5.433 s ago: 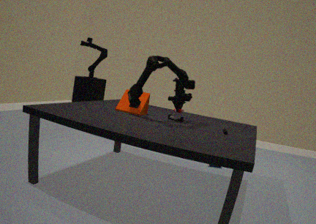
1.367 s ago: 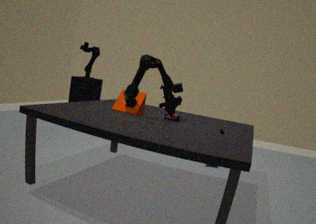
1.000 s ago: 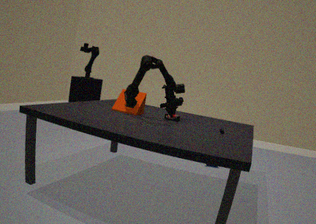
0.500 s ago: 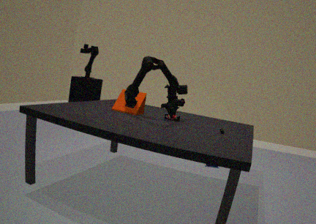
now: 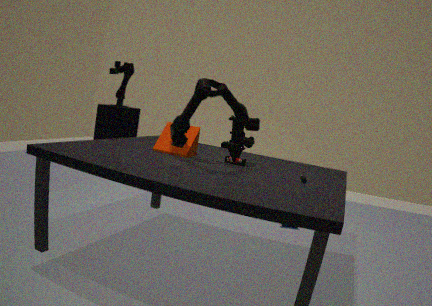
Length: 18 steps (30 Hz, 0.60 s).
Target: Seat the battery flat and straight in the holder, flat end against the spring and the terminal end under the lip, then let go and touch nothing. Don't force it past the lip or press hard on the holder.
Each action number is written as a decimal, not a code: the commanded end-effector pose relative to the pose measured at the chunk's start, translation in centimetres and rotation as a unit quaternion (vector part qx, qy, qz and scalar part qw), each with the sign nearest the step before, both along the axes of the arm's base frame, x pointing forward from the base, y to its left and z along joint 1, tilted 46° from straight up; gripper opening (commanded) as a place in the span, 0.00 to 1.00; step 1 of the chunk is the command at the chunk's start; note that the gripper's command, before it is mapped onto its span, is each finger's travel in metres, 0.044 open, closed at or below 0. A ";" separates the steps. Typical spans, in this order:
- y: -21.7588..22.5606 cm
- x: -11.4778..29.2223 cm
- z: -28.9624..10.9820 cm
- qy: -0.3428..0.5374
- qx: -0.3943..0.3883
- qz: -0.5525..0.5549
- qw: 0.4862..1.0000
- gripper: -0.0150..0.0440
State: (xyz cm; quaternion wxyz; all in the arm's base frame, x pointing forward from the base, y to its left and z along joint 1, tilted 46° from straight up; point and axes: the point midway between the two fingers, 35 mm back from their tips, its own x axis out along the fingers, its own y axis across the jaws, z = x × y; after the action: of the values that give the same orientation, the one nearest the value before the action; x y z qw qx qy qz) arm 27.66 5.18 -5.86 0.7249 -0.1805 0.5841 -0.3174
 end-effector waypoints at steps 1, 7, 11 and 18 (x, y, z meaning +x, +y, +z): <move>-0.2 -0.3 -0.1 0.019 0.005 -0.012 1.000 0.38; -0.3 -0.1 -0.1 0.022 0.007 -0.015 1.000 0.38; -0.3 0.3 0.0 0.022 0.007 -0.015 1.000 0.38; -0.4 1.1 0.2 0.019 0.007 -0.013 1.000 0.38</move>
State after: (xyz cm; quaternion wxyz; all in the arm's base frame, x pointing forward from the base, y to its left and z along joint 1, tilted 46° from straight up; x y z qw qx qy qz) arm 28.36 4.89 -5.77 0.7114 -0.1736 0.6016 -0.3193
